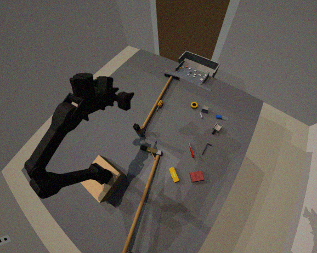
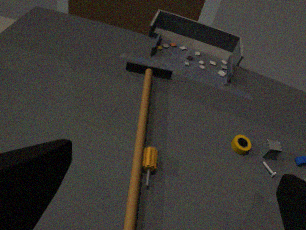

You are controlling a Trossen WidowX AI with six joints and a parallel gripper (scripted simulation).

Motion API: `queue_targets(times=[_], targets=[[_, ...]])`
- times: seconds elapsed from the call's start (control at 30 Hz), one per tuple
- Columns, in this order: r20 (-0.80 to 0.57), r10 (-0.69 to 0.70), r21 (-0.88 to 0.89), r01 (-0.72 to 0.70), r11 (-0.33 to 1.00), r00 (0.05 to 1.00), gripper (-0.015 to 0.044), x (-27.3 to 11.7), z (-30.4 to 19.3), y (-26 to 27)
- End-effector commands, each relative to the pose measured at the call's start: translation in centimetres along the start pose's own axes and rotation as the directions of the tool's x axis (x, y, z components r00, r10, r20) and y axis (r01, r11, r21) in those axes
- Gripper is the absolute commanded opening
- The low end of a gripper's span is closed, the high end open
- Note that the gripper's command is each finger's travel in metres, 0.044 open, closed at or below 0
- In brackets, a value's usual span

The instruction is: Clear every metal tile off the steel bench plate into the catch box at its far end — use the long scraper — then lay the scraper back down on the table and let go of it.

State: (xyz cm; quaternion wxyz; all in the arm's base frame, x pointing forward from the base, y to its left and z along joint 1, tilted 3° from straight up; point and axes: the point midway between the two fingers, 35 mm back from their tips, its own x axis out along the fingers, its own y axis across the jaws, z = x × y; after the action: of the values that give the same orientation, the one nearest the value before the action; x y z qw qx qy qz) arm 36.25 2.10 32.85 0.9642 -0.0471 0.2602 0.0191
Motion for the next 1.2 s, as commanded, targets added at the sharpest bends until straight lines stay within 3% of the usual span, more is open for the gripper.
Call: queue_targets(times=[0.0,1.17], targets=[[-0.029,0.010,-0.011,-0.010,1.000,1.000,0.0440,1.0,0.0,0.2],[-0.268,0.074,-0.050,-0.091,0.995,0.961,0.0440,10.5,-0.5,1.5]])
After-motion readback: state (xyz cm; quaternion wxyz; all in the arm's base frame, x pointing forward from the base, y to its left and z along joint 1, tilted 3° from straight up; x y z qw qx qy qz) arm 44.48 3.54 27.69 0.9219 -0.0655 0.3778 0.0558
